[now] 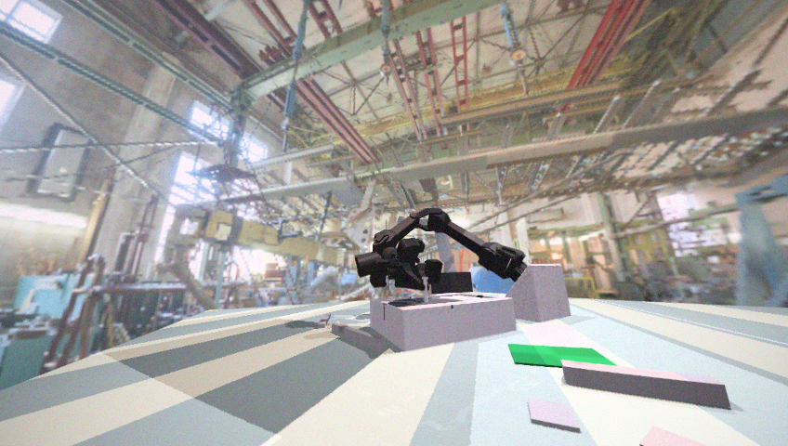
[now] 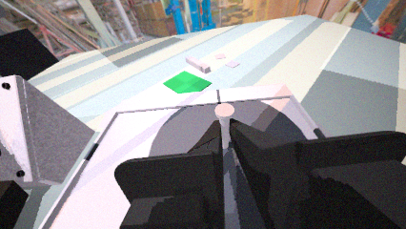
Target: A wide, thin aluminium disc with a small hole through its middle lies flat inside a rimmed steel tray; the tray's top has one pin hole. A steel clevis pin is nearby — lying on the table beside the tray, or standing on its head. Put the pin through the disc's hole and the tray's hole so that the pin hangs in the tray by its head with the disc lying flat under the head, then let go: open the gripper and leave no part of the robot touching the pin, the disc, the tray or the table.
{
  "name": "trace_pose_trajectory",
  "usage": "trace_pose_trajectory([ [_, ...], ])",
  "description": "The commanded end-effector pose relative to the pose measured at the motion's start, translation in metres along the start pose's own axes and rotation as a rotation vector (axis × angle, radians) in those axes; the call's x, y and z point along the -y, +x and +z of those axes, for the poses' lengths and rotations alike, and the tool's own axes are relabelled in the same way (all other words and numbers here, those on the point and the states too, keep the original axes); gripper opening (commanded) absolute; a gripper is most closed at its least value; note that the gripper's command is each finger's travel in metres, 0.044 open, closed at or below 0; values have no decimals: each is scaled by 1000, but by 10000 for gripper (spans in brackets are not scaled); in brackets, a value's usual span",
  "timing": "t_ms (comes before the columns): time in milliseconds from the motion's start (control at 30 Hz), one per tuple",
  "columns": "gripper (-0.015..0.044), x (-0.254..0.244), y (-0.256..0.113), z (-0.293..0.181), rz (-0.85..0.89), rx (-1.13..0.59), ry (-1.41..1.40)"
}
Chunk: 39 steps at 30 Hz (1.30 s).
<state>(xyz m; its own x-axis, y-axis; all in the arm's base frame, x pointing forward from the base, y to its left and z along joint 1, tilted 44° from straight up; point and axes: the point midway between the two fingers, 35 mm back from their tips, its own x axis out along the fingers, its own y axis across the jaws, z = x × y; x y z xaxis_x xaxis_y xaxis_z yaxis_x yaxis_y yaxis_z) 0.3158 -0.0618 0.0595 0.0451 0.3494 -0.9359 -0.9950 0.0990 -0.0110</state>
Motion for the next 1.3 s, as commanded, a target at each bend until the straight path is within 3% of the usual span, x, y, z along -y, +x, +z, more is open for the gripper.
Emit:
trace_pose_trajectory([
  [0,0,0,0,-1,-1,-3,-5],
  [1267,0,0,2,-4,0,-1,1],
])
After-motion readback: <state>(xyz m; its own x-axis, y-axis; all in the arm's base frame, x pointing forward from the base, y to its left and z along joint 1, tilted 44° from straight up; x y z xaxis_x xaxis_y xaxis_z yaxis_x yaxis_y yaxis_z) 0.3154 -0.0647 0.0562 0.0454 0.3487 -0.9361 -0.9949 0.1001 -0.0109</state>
